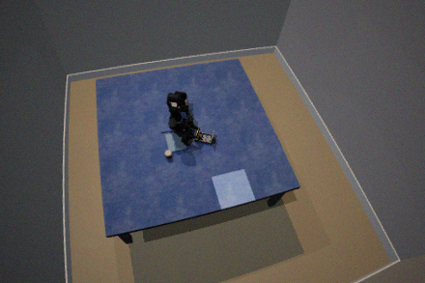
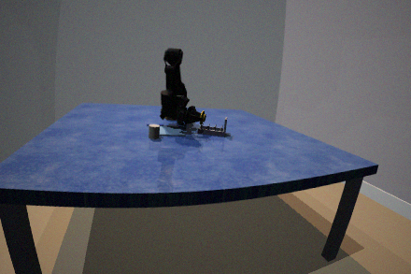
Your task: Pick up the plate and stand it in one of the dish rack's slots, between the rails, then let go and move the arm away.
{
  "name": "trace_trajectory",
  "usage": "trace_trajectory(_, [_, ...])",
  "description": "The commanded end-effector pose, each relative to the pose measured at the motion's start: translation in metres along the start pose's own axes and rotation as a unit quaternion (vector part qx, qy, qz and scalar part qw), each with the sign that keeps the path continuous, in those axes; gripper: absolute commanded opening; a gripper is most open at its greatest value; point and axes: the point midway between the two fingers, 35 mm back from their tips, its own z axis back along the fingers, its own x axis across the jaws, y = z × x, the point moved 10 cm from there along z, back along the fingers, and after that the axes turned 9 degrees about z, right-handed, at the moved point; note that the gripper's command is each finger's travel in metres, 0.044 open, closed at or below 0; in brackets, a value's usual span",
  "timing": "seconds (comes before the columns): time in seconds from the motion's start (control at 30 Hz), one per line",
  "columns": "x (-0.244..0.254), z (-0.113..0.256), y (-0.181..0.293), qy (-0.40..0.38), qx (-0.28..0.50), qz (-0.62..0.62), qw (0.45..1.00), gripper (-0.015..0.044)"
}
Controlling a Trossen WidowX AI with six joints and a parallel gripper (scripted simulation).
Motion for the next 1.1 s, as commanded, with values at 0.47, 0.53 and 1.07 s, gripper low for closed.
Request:
trace_trajectory(0.47, [0.008, -0.019, 0.001, -0.007, 0.013, -0.002, 1.0, 0.0])
trace_trajectory(0.53, [0.009, -0.02, 0.014, -0.01, 0.016, -0.002, 1.0, 0.0])
trace_trajectory(1.07, [0.01, -0.019, 0.011, -0.008, 0.017, -0.009, 1.0, 0.0026])
